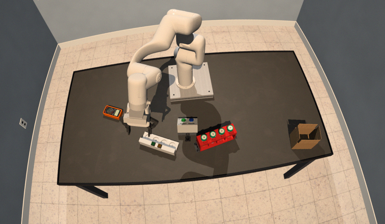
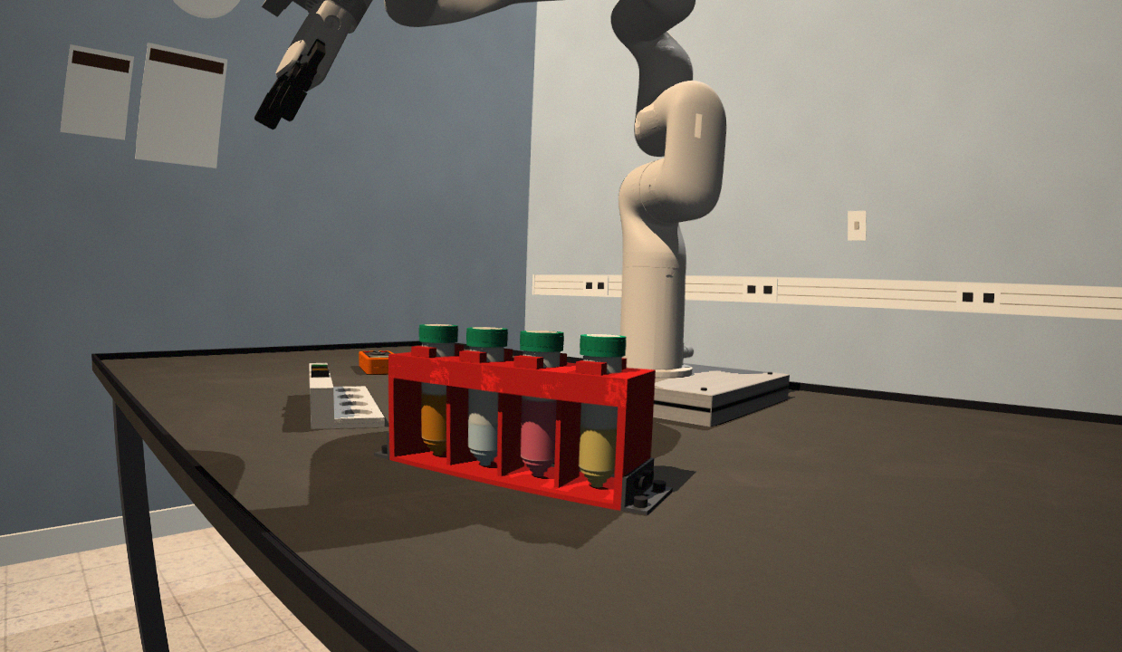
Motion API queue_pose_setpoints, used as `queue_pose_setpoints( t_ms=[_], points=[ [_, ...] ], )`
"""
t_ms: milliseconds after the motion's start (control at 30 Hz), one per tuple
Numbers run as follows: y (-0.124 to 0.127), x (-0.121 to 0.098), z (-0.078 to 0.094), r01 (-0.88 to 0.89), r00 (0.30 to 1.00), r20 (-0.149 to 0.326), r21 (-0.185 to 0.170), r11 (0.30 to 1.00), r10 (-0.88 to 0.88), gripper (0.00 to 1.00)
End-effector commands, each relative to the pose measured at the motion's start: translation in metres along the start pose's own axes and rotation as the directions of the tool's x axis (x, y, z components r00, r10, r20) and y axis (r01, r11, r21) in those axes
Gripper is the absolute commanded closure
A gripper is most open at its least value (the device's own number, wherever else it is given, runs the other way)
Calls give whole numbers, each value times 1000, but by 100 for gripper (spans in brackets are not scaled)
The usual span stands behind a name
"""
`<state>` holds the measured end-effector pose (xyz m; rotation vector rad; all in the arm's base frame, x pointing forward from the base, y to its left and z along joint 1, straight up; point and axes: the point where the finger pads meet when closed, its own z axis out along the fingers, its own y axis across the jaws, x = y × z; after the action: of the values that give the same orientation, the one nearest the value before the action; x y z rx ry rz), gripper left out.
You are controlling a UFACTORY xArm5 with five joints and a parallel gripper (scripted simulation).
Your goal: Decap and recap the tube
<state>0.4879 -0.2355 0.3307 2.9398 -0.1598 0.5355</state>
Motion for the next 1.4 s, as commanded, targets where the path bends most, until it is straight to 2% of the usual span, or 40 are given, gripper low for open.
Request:
queue_pose_setpoints(
  t_ms=[0, 533, 567, 1367],
  points=[
    [1, 1, -2, 0, 1000, -5, -2, 1000, 0, 0],
    [1, 1, -2, 0, 1000, -5, -2, 1000, 0, 0],
    [1, 1, -2, 0, 1000, -5, -2, 1000, 0, 54],
    [1, 1, -2, 0, 1000, -5, -2, 1000, 0, 54]
  ],
)
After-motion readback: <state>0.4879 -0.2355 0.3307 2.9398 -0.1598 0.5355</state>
